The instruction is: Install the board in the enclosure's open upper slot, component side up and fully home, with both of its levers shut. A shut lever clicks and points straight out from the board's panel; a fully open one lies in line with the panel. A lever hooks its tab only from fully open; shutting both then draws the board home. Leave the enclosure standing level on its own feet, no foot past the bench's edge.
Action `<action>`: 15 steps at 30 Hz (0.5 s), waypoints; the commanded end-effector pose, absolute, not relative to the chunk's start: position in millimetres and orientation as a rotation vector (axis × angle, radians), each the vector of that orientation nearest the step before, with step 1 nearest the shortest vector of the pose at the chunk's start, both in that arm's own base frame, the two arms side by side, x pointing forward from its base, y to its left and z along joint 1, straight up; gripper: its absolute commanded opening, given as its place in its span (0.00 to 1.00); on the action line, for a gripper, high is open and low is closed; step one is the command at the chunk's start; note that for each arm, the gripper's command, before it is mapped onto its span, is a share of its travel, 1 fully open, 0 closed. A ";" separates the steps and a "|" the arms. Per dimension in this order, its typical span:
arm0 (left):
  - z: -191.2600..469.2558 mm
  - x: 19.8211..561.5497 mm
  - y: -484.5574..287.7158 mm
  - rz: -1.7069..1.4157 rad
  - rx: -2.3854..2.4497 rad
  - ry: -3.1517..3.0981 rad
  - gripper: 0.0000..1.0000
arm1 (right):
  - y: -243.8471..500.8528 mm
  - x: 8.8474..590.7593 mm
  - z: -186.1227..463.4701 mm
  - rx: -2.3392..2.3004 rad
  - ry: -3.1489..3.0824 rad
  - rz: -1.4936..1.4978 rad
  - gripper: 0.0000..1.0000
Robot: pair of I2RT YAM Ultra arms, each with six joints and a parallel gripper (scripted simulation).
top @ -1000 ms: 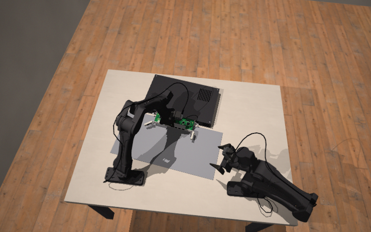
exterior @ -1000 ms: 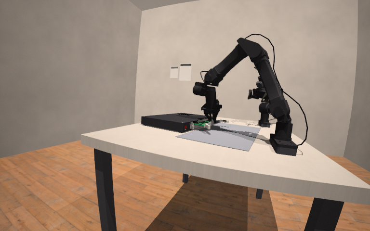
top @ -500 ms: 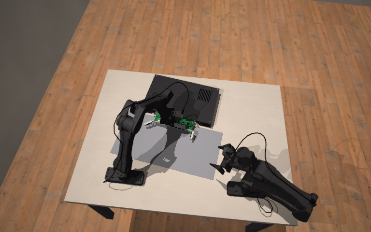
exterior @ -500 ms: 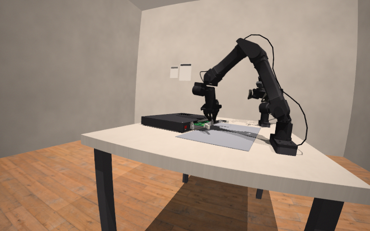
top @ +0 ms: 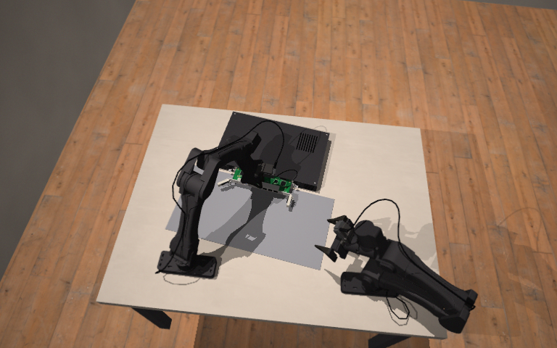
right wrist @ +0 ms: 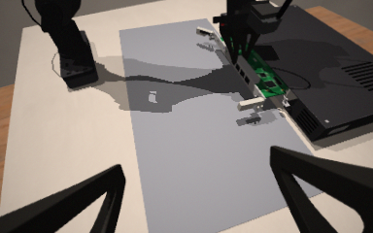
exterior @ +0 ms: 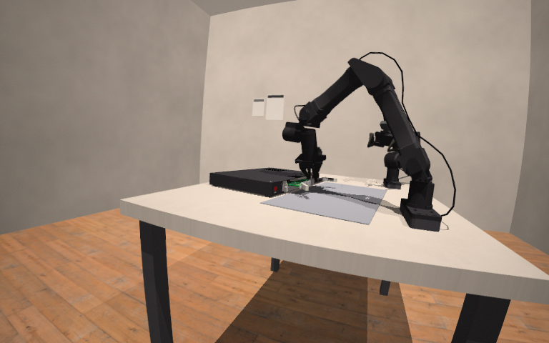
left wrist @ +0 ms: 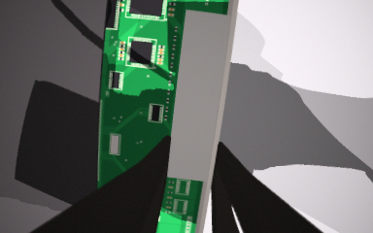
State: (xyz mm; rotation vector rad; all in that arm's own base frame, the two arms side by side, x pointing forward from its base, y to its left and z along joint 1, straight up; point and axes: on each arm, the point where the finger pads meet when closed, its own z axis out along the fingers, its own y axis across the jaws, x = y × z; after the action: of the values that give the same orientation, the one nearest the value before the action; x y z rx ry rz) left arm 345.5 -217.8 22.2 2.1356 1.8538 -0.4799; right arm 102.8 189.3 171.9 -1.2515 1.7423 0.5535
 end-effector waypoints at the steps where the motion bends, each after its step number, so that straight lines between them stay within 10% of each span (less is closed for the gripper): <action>1: 40.0 373.4 -228.0 -0.457 2.090 1.788 0.19 | 189.7 102.5 176.1 -1.235 1.734 0.563 1.00; 15: 47.6 372.8 -228.7 -0.443 2.082 1.773 0.32 | 189.7 102.5 176.1 -1.235 1.734 0.563 1.00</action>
State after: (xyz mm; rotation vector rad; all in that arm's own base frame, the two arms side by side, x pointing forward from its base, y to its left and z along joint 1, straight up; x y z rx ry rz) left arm 361.2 -221.3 22.3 2.1180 1.8425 -0.4688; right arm 102.8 189.3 171.9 -1.2515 1.7423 0.5535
